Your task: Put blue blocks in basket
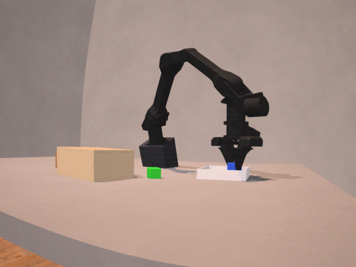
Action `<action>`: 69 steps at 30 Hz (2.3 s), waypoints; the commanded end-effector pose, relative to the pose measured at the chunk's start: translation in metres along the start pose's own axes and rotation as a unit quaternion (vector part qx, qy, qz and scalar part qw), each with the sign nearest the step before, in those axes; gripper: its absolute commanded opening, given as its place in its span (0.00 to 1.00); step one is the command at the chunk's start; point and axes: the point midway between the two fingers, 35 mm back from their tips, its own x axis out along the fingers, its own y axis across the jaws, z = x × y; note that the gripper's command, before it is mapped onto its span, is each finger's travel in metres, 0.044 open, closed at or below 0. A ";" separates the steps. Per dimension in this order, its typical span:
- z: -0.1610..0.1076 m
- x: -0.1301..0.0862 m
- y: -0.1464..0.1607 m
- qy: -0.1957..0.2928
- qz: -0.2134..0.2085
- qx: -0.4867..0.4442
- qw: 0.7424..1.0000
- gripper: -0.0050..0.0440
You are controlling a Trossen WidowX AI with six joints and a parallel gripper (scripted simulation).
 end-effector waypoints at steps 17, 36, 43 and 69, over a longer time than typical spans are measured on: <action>0.001 0.008 0.002 -0.001 0.005 -0.003 1.000 0.56; 0.001 -0.092 0.001 -0.001 0.005 -0.003 1.000 0.56; 0.001 -0.112 0.001 -0.001 0.005 -0.003 1.000 0.56; -0.176 -0.112 0.051 0.000 0.005 0.316 0.949 1.00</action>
